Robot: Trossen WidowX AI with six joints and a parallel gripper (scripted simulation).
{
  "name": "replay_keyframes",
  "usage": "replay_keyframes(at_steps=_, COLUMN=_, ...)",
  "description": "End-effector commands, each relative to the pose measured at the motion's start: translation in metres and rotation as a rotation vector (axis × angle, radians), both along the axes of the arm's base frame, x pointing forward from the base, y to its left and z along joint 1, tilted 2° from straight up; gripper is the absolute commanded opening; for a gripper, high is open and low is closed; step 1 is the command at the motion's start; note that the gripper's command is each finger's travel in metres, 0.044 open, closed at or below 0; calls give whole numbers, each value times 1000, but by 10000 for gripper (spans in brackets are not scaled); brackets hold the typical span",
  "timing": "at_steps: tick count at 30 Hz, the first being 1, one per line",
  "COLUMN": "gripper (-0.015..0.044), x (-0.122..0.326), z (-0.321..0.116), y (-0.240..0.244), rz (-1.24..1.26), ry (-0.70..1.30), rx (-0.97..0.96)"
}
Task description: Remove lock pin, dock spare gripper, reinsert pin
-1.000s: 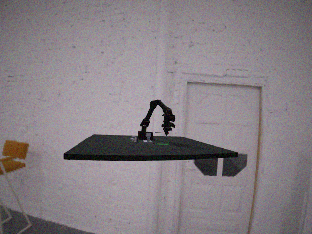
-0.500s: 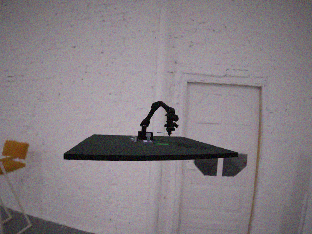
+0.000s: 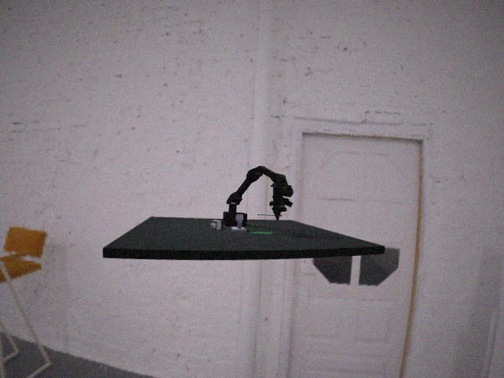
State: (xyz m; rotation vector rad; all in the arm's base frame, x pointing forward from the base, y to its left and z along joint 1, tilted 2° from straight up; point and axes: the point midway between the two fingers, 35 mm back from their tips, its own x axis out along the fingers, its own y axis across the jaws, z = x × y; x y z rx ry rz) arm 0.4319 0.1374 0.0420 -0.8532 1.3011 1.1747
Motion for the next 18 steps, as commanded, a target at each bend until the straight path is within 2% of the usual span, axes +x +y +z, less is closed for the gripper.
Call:
replay_keyframes(at_steps=1, gripper=0, x=8, z=3, y=3, rz=-9, ry=-7, rx=5)
replay_keyframes(at_steps=18, gripper=0, x=11, z=-15, y=5, rz=-9, ry=-2, rx=1)
